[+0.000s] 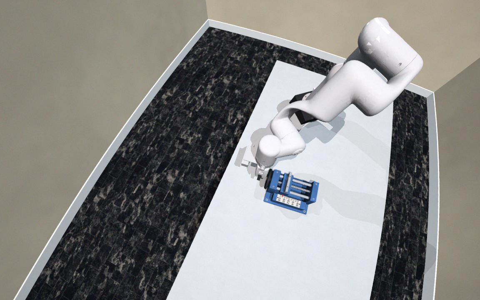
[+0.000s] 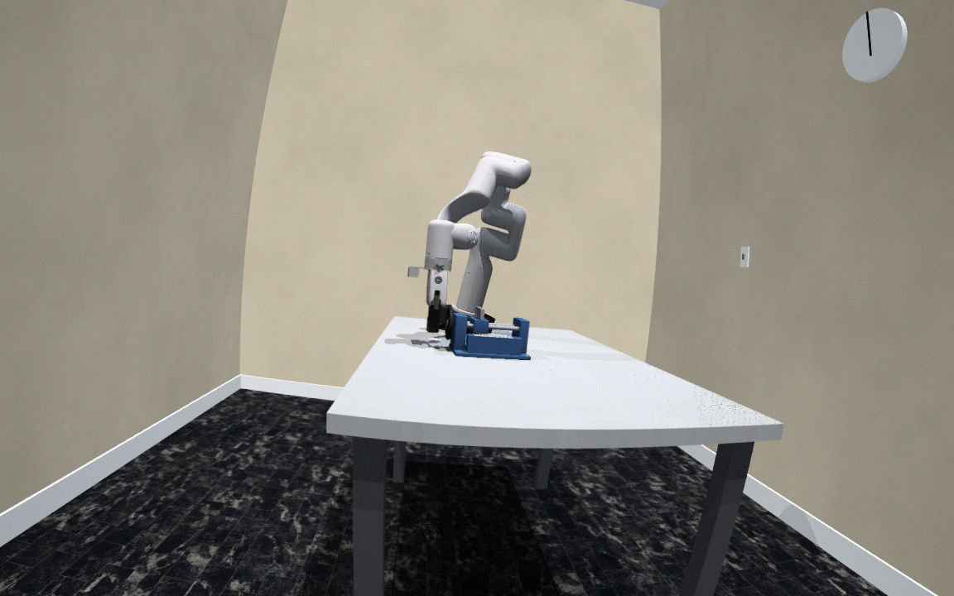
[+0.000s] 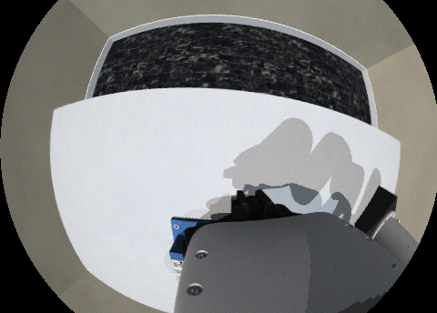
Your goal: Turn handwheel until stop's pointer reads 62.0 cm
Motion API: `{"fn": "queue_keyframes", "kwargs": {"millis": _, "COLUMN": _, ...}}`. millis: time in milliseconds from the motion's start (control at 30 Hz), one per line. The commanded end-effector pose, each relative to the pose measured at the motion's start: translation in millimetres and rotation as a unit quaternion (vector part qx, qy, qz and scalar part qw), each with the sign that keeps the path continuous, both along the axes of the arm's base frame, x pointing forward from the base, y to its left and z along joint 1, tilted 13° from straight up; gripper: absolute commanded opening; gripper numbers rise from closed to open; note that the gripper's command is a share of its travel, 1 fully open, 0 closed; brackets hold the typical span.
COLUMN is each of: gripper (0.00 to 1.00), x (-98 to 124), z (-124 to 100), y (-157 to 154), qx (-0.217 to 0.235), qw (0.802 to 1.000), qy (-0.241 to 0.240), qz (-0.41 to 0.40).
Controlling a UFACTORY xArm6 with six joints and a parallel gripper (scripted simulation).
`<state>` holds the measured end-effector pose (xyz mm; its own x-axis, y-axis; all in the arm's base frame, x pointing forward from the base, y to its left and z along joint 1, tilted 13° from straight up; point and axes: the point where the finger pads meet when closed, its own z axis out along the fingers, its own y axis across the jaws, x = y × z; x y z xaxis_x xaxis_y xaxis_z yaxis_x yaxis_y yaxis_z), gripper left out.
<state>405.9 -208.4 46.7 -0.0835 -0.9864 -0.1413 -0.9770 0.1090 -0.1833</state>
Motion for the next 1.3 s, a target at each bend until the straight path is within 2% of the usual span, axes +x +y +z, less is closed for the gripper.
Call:
{"fn": "queue_keyframes", "kwargs": {"millis": 0, "gripper": 0.06, "x": 5, "z": -5, "y": 0, "qx": 0.000, "qw": 1.000, "qy": -0.001, "qz": 0.000}}
{"fn": "queue_keyframes", "kwargs": {"millis": 267, "gripper": 0.06, "x": 20, "z": -13, "y": 0, "qx": 0.000, "qw": 1.000, "qy": -0.001, "qz": 0.000}}
{"fn": "queue_keyframes", "kwargs": {"millis": 633, "gripper": 0.06, "x": 38, "z": -12, "y": -2, "qx": 0.000, "qw": 1.000, "qy": -0.001, "qz": 0.000}}
{"fn": "queue_keyframes", "kwargs": {"millis": 967, "gripper": 0.06, "x": 56, "z": 4, "y": -6, "qx": 0.000, "qw": 1.000, "qy": -0.001, "qz": 0.000}}
{"fn": "queue_keyframes", "kwargs": {"millis": 1267, "gripper": 0.06, "x": 59, "z": 23, "y": -9, "qx": 0.000, "qw": 1.000, "qy": -0.001, "qz": 0.000}}
